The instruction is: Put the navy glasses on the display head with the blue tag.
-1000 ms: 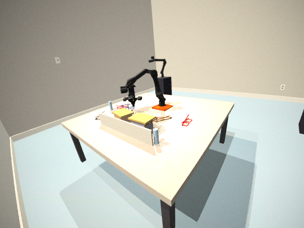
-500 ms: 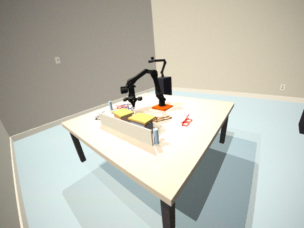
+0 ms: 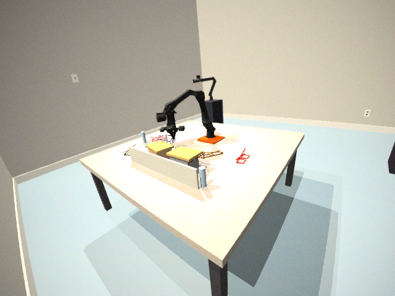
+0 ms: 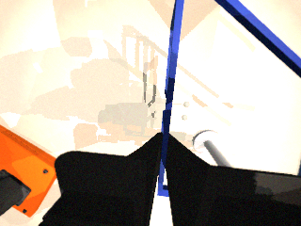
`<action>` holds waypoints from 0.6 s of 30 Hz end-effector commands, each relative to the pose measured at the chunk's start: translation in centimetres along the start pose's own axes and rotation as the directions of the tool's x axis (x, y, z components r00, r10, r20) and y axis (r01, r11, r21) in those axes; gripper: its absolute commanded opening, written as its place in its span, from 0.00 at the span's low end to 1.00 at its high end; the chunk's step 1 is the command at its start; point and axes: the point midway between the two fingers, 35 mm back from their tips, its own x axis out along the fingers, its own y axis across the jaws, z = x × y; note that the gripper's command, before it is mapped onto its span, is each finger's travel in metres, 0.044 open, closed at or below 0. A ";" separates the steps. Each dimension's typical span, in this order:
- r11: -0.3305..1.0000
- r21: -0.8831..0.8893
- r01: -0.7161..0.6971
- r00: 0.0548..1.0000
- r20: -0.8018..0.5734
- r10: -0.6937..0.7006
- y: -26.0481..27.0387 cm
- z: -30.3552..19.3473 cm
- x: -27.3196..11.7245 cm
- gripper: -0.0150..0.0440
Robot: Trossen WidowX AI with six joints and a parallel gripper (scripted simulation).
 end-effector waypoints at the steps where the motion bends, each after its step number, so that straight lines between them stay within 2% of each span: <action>1: 1.000 0.002 -0.004 1.000 0.002 0.004 0.1 0.1 0.0 0.25; 18: 1.000 0.002 -0.004 1.000 0.002 0.004 0.1 -0.3 0.0 0.25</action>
